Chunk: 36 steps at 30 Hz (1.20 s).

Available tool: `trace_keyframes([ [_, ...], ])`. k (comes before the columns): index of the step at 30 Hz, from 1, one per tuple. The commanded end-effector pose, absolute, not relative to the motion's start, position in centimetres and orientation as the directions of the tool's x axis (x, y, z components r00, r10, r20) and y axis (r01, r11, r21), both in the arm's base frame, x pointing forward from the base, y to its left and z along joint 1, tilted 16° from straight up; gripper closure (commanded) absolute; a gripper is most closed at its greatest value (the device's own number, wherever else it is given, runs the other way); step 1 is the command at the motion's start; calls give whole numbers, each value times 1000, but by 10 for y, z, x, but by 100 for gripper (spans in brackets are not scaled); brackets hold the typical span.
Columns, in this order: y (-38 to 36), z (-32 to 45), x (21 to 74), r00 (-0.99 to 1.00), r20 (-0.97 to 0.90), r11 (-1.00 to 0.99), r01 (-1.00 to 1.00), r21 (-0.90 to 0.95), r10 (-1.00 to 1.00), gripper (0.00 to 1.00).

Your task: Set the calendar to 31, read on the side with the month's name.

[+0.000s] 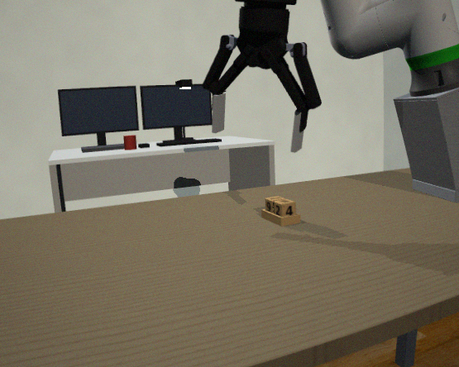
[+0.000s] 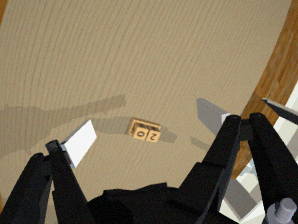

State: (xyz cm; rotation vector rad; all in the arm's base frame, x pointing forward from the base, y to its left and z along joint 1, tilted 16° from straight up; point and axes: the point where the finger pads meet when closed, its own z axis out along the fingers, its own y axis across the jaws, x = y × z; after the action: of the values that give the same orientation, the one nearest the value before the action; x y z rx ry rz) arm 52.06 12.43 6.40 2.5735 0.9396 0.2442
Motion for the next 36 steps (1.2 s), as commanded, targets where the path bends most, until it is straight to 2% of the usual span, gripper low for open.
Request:
trace_keyframes([
  [1,87,55,503,832,112,-811,486,325,543,0],
  [9,52,45,480,902,188,-911,347,220,389,0],
  [15,16,35,453,948,267,-984,157,85,174,0],
  [36,13,33,451,944,270,-981,175,83,191,0],
])
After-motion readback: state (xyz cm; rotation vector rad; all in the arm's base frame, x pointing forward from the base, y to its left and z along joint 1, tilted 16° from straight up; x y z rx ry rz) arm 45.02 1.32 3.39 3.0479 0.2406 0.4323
